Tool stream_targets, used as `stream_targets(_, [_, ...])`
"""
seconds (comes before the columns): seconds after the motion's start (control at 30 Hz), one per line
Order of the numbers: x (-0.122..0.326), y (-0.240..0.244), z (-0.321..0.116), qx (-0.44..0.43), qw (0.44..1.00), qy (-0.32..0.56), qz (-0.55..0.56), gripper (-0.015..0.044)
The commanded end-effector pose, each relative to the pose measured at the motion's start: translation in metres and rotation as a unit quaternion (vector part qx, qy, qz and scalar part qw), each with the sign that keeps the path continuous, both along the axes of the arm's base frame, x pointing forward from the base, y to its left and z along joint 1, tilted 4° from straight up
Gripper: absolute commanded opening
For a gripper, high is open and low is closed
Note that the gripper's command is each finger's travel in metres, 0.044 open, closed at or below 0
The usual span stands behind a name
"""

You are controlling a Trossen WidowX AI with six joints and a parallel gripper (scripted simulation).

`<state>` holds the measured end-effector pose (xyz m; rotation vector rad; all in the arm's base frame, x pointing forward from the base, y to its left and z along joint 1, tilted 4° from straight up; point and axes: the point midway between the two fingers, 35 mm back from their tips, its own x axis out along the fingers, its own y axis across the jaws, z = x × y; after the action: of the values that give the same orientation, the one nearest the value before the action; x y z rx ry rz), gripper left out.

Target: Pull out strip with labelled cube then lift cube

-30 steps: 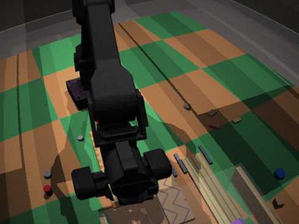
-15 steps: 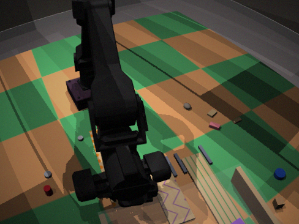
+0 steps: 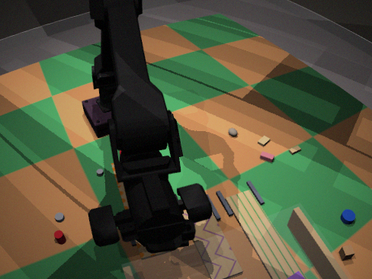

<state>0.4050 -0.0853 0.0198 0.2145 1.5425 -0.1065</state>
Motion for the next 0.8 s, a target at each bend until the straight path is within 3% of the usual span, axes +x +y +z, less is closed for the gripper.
stream_targets(0.0, [-0.014, 0.002, 0.009, 0.000, 1.000, 0.004, 0.000, 0.0000])
stream_targets(0.77, [-0.080, 0.014, 0.036, 0.000, 1.000, 0.009, -0.002, 0.0000])
